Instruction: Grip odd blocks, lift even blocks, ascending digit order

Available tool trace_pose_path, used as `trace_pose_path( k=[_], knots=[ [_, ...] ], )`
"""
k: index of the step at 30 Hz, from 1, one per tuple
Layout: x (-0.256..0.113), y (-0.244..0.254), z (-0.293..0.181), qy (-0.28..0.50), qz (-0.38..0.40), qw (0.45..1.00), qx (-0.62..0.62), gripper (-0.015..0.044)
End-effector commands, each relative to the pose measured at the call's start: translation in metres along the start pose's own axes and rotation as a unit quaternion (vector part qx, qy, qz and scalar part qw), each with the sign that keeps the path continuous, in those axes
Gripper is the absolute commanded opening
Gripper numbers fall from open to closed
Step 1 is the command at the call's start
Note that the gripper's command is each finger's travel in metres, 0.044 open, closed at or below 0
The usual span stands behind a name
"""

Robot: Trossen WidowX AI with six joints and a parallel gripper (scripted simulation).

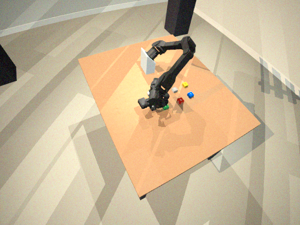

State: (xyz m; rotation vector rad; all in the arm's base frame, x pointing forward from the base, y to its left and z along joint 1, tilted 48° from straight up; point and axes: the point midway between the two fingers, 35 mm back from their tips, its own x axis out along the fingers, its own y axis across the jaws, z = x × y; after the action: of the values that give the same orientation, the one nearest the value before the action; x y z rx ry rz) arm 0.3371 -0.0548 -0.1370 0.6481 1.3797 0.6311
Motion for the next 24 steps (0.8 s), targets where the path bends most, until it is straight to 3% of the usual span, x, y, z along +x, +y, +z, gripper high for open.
trace_pose_path(
  k=[1, 13, 24],
  knots=[
    [0.0013, 0.0003, -0.0005, 0.0, 0.002, 1.0, 0.003, 0.012],
    [0.0013, 0.0003, -0.0005, 0.0, 0.002, 1.0, 0.003, 0.012],
    [0.0013, 0.0003, -0.0005, 0.0, 0.002, 1.0, 0.003, 0.04]
  ],
)
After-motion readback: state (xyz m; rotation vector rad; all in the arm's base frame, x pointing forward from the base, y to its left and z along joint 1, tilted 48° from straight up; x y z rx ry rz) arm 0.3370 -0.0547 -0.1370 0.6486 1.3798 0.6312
